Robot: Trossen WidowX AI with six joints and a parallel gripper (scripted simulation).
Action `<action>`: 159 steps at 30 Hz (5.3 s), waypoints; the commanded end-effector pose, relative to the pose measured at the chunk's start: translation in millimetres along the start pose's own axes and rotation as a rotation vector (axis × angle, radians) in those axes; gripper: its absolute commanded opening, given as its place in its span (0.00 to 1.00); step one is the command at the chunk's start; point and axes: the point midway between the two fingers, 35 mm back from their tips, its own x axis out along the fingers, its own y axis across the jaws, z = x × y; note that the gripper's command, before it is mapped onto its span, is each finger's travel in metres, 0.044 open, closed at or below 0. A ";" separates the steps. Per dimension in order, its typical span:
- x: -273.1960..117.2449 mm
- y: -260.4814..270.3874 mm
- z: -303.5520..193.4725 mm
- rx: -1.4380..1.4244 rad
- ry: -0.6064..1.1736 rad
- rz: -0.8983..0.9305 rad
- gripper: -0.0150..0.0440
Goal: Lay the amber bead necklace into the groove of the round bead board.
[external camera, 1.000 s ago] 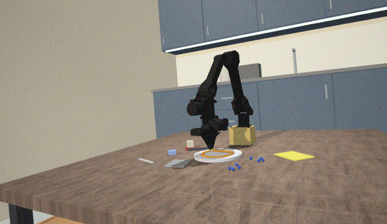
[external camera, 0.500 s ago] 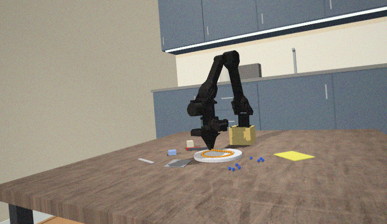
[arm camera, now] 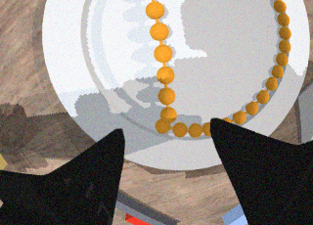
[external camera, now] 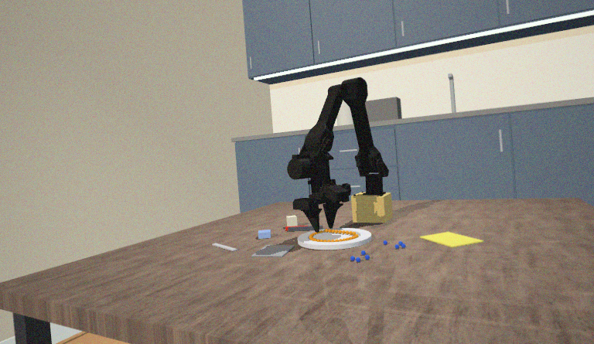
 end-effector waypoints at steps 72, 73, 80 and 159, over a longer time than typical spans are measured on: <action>-1.4 -1.6 108.4 0.193 -0.005 0.006 0.46; 0.2 -1.3 108.3 0.194 -0.004 0.006 0.46; 2.5 -1.0 108.3 0.194 -0.004 0.007 0.46; -1.0 5.5 115.6 0.190 -0.007 -0.001 0.79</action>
